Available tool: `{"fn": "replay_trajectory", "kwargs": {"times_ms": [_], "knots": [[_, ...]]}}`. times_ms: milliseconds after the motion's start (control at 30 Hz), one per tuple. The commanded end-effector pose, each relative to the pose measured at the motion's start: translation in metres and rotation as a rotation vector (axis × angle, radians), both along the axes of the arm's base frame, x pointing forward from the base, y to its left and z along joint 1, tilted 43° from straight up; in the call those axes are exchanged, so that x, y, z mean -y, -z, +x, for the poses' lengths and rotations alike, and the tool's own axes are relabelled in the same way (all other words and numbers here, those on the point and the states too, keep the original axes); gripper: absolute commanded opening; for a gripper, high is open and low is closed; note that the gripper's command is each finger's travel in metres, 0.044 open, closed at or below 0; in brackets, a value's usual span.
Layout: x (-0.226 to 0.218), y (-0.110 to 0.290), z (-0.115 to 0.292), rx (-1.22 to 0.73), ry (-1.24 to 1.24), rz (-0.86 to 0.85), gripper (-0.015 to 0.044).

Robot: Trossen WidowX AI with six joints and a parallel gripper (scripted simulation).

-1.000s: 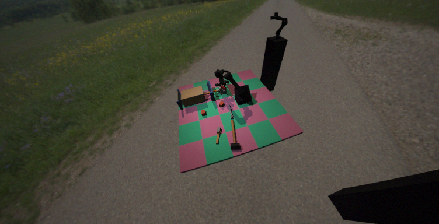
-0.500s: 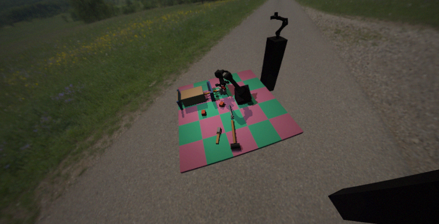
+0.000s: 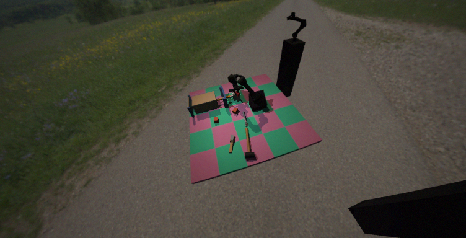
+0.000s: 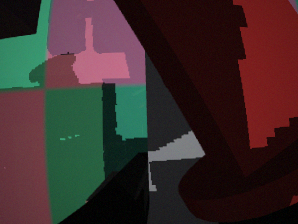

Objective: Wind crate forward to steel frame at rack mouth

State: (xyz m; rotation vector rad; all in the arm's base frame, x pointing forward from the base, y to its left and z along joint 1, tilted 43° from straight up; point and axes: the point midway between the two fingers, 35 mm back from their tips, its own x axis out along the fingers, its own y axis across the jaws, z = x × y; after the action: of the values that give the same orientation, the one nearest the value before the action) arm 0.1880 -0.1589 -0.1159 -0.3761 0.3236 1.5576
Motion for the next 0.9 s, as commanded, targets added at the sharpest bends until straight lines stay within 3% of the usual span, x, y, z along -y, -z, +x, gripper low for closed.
{"fn": "replay_trajectory", "kwargs": {"times_ms": [0, 867], "knots": [[-0.0008, 0.0006, 0.0006, -0.002, 0.006, 0.002, 0.0], [-0.002, 0.0018, 0.0012, -0.012, 0.014, 0.0, 0.0]]}}
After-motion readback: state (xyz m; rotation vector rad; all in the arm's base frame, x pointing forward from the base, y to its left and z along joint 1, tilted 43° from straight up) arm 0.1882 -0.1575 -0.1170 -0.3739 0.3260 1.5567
